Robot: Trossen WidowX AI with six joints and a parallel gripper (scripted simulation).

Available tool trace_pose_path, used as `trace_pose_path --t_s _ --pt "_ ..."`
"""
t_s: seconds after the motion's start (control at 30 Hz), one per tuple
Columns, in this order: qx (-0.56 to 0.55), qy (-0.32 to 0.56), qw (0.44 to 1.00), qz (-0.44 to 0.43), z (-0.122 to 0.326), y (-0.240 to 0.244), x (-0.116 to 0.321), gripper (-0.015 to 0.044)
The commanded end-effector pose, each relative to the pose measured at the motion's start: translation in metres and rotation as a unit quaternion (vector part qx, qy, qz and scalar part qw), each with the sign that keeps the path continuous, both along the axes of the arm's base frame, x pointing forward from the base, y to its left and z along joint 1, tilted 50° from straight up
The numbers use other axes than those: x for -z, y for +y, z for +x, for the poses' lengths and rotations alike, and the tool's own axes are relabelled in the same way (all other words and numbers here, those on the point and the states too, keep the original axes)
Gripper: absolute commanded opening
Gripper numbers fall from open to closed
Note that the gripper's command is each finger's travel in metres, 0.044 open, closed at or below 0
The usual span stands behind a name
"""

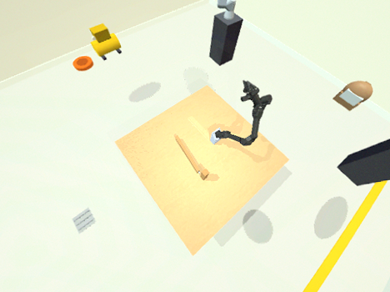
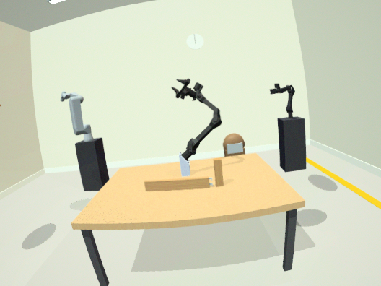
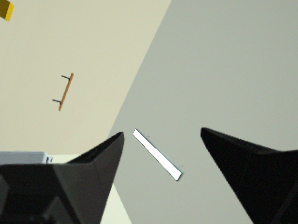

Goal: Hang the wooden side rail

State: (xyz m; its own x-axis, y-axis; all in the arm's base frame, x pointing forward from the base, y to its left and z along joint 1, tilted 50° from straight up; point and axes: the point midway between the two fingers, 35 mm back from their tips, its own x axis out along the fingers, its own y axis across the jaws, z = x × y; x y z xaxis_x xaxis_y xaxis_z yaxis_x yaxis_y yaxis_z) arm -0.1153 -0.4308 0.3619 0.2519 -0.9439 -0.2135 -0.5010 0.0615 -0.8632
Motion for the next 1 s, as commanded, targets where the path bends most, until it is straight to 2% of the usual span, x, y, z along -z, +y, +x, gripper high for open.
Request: trace_pose_path --t_s 0.0,0.13,0.5,0.7,0.97 --pt "-0.002 0.000 1.000 0.000 0.001 0.000 0.000 0.0426" --pt "-0.042 0.007 0.999 0.005 0.034 -0.003 0.009 0.0440" --pt "-0.278 0.048 0.959 0.008 0.210 0.028 0.056 0.0440" --pt "-0.410 0.068 0.910 -0.006 0.296 0.076 0.080 0.0440" --pt "-0.573 0.085 0.815 -0.030 0.384 0.171 0.112 0.0440"
